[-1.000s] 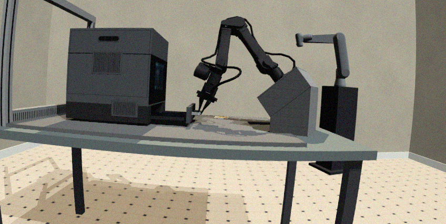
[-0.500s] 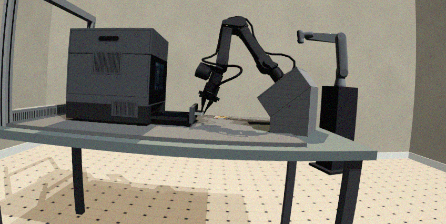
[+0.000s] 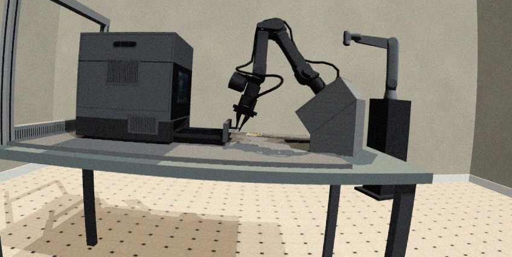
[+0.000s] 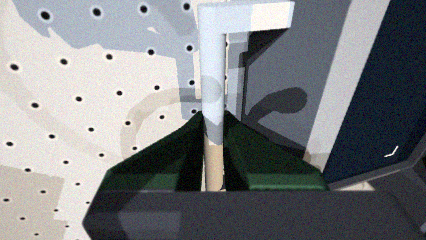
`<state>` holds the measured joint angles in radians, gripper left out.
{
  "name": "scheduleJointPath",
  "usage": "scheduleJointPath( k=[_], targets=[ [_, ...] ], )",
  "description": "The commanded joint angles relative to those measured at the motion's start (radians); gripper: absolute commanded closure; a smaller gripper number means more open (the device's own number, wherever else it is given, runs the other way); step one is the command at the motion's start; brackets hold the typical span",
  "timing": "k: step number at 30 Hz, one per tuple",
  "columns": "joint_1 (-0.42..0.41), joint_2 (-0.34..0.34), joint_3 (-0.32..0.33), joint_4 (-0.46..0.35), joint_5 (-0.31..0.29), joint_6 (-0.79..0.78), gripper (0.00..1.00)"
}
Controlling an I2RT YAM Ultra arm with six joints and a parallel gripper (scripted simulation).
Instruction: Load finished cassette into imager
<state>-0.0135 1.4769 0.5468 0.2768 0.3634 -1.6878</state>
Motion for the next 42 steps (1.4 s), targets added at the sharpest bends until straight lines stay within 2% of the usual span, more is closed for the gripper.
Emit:
scheduleJointPath(
  k=[1, 10, 42],
  targets=[
    [0.017, -0.026, -0.034, -0.044, 0.023, 0.020, 1.00],
    [0.017, -0.043, -0.084, -0.011, 0.023, 0.020, 1.00],
    [0.017, -0.044, -0.086, -0.009, 0.023, 0.019, 1.00]
  ],
)
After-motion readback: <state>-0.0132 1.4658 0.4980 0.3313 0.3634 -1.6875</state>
